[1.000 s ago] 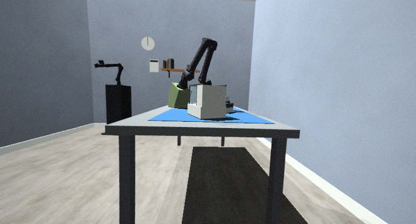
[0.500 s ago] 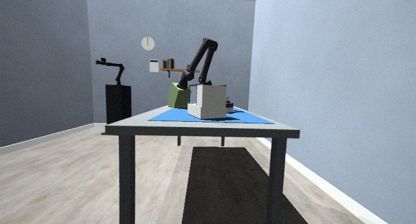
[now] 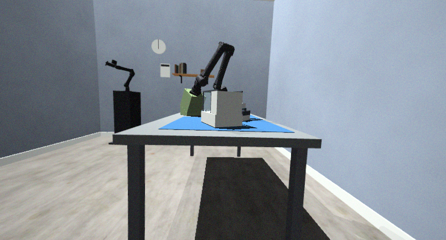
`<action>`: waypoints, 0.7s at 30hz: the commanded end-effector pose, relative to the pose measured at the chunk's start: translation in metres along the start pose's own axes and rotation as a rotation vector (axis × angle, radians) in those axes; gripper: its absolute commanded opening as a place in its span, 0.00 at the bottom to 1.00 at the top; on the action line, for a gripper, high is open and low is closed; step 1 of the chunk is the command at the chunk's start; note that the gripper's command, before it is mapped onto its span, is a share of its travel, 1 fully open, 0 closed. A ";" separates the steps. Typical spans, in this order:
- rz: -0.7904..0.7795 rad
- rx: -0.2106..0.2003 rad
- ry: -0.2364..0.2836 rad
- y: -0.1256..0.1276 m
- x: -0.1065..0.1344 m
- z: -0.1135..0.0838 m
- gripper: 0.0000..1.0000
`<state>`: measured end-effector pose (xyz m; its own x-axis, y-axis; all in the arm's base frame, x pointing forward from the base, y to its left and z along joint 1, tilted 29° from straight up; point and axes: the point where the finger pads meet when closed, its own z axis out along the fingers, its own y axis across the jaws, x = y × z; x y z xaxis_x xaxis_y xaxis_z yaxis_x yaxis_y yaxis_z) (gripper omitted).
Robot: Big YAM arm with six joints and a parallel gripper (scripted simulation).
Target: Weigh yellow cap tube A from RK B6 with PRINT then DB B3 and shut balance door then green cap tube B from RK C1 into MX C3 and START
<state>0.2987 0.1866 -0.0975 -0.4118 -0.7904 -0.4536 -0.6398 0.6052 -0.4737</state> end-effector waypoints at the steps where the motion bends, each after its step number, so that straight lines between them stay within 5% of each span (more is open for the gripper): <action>1: 0.003 0.013 -0.016 -0.006 -0.005 0.007 0.00; 21: 0.002 0.012 -0.014 -0.005 -0.004 0.019 0.00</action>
<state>0.3039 0.1870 -0.1045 -0.4077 -0.7907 -0.4567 -0.6402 0.6041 -0.4745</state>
